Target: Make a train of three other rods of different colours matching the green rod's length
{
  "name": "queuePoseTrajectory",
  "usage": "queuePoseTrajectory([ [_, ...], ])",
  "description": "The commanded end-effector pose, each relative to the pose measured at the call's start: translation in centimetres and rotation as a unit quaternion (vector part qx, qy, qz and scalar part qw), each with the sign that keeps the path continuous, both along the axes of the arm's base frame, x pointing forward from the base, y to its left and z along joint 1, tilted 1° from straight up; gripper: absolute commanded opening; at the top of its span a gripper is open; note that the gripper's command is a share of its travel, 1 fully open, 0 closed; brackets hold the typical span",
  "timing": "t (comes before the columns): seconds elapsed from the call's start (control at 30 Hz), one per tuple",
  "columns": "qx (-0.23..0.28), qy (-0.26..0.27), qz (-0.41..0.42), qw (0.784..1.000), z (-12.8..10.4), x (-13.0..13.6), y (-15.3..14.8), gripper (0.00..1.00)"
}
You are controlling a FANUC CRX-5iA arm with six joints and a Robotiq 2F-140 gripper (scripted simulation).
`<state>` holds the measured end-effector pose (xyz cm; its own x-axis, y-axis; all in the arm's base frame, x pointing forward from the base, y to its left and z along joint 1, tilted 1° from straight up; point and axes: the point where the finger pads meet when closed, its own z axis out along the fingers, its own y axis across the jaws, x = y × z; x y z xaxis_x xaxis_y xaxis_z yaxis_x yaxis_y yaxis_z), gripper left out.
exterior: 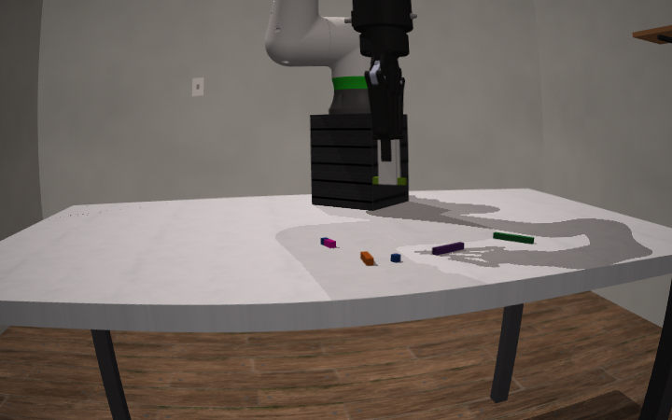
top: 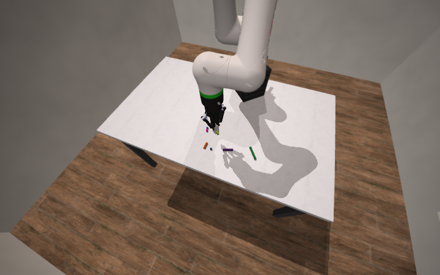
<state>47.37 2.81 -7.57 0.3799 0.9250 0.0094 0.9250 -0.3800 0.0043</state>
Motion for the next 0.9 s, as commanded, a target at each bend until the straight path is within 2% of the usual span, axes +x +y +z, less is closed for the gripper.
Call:
queuePoseTrajectory([
  [0.0, -0.007, -0.002, -0.078, 0.997, 0.0, 0.1, -0.3, 0.03],
  [0.23, -0.005, -0.002, -0.197, 0.980, 0.0, 0.1, -0.7, 0.03],
  [0.47, -0.004, -0.002, -0.317, 0.948, 0.0, 0.2, -1.2, 0.03],
  [0.53, -0.004, -0.002, -0.317, 0.948, 0.0, 0.2, -1.2, 0.03],
  [0.57, -0.003, -0.002, -0.365, 0.931, 0.0, 0.2, -1.4, 0.03],
  [0.67, -0.003, -0.002, -0.406, 0.914, 0.0, 0.2, -1.6, 0.03],
  [0.87, -0.002, -0.002, -0.501, 0.865, 0.1, 0.2, -2.0, 0.03],
])
